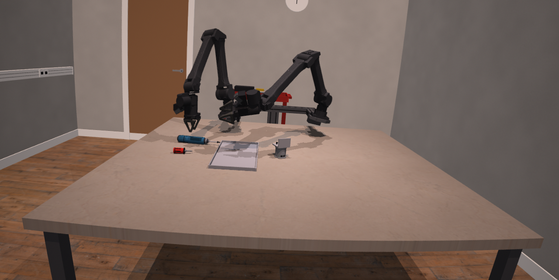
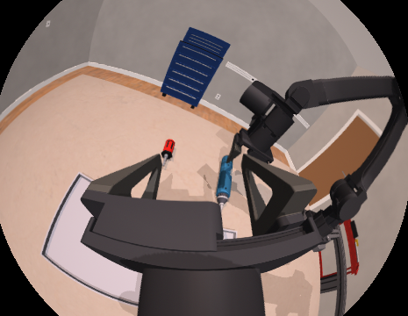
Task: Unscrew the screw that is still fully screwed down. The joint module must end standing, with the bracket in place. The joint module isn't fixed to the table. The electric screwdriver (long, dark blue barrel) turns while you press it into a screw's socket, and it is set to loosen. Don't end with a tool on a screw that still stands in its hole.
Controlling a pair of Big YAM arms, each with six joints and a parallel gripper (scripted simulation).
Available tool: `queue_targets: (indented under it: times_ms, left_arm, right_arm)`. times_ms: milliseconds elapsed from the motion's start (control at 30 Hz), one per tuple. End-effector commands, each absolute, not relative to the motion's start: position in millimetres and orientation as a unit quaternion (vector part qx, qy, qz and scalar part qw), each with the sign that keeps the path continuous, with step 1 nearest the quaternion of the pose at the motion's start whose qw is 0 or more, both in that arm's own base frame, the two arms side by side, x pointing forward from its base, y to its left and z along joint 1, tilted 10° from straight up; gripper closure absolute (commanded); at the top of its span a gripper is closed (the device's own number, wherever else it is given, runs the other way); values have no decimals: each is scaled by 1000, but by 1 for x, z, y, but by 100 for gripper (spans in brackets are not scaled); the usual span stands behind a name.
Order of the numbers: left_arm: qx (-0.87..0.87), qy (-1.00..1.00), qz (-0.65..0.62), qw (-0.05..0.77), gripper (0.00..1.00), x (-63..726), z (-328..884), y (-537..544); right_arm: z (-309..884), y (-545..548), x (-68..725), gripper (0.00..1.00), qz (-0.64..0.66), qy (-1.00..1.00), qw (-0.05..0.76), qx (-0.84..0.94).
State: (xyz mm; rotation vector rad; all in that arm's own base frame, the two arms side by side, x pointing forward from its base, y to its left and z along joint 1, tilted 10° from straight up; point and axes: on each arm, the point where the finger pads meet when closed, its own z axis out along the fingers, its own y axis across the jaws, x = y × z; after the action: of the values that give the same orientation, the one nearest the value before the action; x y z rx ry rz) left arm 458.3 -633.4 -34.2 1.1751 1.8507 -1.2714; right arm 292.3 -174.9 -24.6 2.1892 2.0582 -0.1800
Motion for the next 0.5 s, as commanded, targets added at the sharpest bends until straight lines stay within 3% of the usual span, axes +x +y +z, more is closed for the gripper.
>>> queue_targets:
  times_ms: [0,467]
  left_arm:
    - [450,682,-488,307,14,476,-23,-643]
    - [478,639,-545,258,14,461,-3,-658]
  right_arm:
    - [-17,-180,303,35,-56,680,78,727]
    - [-17,-180,303,35,-56,680,78,727]
